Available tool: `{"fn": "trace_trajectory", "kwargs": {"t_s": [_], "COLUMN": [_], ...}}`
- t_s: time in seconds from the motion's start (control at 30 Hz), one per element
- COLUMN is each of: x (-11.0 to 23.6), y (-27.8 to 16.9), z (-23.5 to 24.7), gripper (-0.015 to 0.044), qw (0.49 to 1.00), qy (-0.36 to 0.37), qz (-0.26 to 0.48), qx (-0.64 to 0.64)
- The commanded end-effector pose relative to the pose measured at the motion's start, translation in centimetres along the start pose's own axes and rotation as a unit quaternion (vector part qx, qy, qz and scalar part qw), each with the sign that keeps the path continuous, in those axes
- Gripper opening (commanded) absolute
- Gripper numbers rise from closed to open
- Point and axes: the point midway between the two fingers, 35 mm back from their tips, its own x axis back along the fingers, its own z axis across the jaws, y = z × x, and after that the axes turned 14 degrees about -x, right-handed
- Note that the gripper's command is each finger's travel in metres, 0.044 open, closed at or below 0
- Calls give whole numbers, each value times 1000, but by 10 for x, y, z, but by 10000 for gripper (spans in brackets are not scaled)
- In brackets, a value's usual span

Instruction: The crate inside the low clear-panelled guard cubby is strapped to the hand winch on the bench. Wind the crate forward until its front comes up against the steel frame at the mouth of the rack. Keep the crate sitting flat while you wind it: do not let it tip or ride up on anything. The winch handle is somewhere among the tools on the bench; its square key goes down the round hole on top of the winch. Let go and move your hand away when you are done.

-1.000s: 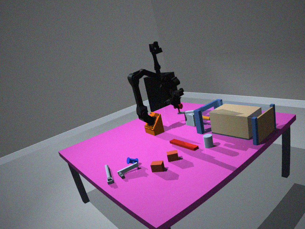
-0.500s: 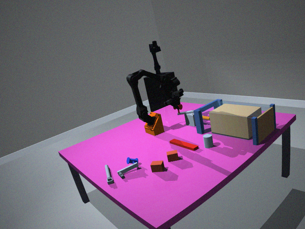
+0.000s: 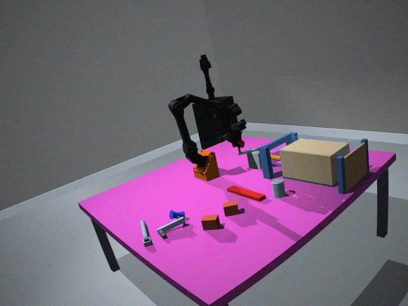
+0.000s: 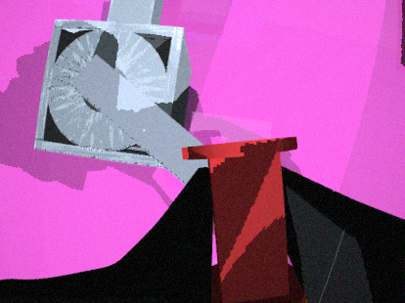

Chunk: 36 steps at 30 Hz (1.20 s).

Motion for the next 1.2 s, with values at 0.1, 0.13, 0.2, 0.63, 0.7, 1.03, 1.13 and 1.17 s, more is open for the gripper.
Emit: {"fn": "trace_trajectory", "kwargs": {"t_s": [0.1, 0.13, 0.2, 0.63, 0.7, 1.03, 1.13, 1.17], "x": [-8, -8, -9, -15, -15, -20, -21, -22], "y": [12, 13, 16, 30, 33, 44, 47, 49], "z": [-8, -8, -9, -13, -14, -15, -15, -15], "gripper": [0, 0, 0, 0, 0, 0, 0, 0], "qw": [1000, 1000, 1000, 1000, 1000, 1000, 1000, 1000], "qy": [-10, -10, -10, -10, -10, -10, -10, -10], "qz": [-12, -13, -13, -13, -13, -13, -13, -13], "qx": [-4, -4, -4, -4, -4, -4, -4, -4]}}
